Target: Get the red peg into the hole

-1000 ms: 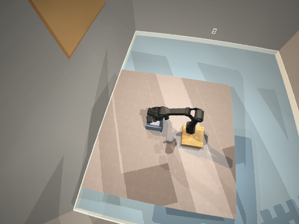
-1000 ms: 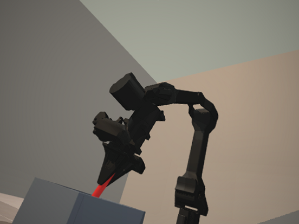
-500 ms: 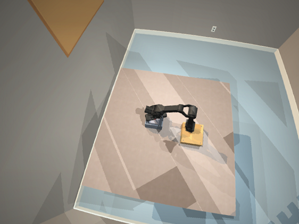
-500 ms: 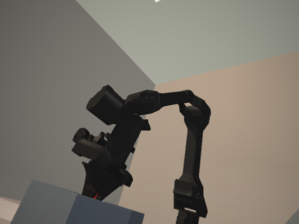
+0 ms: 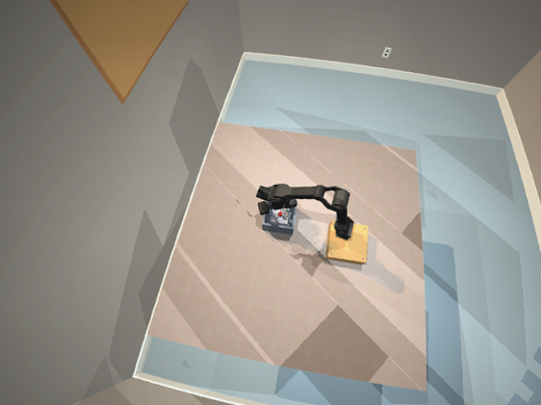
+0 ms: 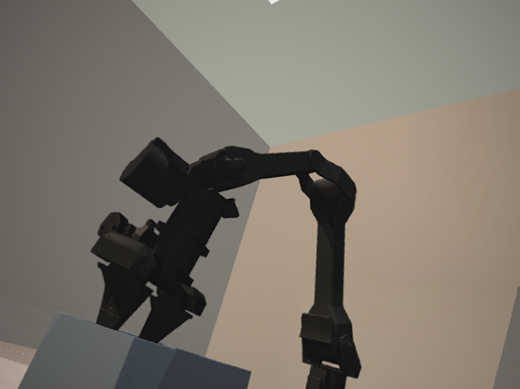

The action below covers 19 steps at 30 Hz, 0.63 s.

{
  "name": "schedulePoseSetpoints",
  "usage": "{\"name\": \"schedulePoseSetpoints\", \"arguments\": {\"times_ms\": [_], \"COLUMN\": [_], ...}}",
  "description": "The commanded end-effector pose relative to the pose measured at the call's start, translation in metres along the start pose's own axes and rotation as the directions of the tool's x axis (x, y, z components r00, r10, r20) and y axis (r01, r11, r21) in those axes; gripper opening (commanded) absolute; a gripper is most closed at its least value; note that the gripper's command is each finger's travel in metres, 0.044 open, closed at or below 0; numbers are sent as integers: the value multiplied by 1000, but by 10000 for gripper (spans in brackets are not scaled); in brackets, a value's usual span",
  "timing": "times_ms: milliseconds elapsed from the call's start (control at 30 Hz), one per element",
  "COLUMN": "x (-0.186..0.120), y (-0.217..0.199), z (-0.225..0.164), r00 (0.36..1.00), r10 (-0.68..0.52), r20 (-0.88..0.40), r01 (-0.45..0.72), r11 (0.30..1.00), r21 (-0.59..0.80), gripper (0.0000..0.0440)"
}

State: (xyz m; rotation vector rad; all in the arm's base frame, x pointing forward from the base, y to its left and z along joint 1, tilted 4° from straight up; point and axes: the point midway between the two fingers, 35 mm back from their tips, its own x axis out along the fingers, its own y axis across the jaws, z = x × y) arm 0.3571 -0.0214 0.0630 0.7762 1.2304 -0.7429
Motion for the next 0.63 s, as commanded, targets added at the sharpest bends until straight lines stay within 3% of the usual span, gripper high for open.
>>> {"name": "schedulePoseSetpoints", "arguments": {"times_ms": [0, 400, 600], "x": [-1, -12, -12], "y": [12, 21, 22], "z": [18, 63, 64], "r00": [999, 986, 985], "r10": [35, 86, 86], "r20": [41, 146, 148], "r01": [-35, -92, -93], "r11": [999, 995, 995], "r21": [4, 39, 39], "gripper": [440, 440, 440]}}
